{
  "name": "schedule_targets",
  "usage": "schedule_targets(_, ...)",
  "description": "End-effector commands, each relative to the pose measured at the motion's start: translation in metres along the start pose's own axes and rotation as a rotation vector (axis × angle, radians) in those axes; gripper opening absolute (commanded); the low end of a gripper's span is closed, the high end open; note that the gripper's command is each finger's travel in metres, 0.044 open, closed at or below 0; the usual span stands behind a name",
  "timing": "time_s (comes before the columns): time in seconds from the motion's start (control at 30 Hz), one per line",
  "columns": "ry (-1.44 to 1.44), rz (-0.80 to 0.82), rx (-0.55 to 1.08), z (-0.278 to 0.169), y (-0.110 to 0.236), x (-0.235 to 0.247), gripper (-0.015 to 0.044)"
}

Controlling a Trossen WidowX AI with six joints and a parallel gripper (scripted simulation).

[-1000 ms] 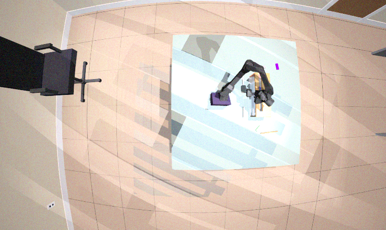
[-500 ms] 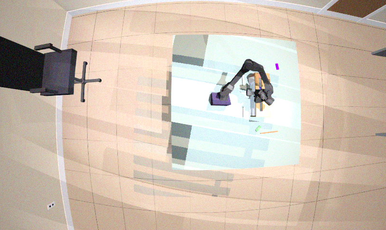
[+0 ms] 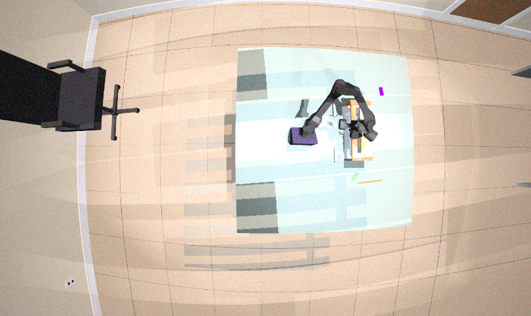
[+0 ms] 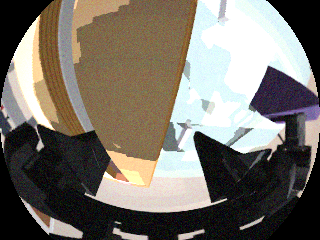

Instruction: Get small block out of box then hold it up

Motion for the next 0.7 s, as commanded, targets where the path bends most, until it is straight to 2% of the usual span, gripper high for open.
schedule_targets(0.0,0.002,-0.002,0.001,-0.002,-0.001,-0.001,0.04)
schedule_targets(0.33,0.002,-0.002,0.001,0.007,0.002,0.0,0.04)
schedule_targets(0.67,0.002,-0.002,0.001,-0.003,-0.002,-0.001,0.04)
Point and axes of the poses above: the point midway between the two fingers, 35 mm back from their tips, its own y axis back along the fingers, its own x axis across the jaws, z = x × y, the point moved 2 cm from there along y, back along the fingers, and after that the axes turned 8 degrees about -y, right-handed, at the moved point
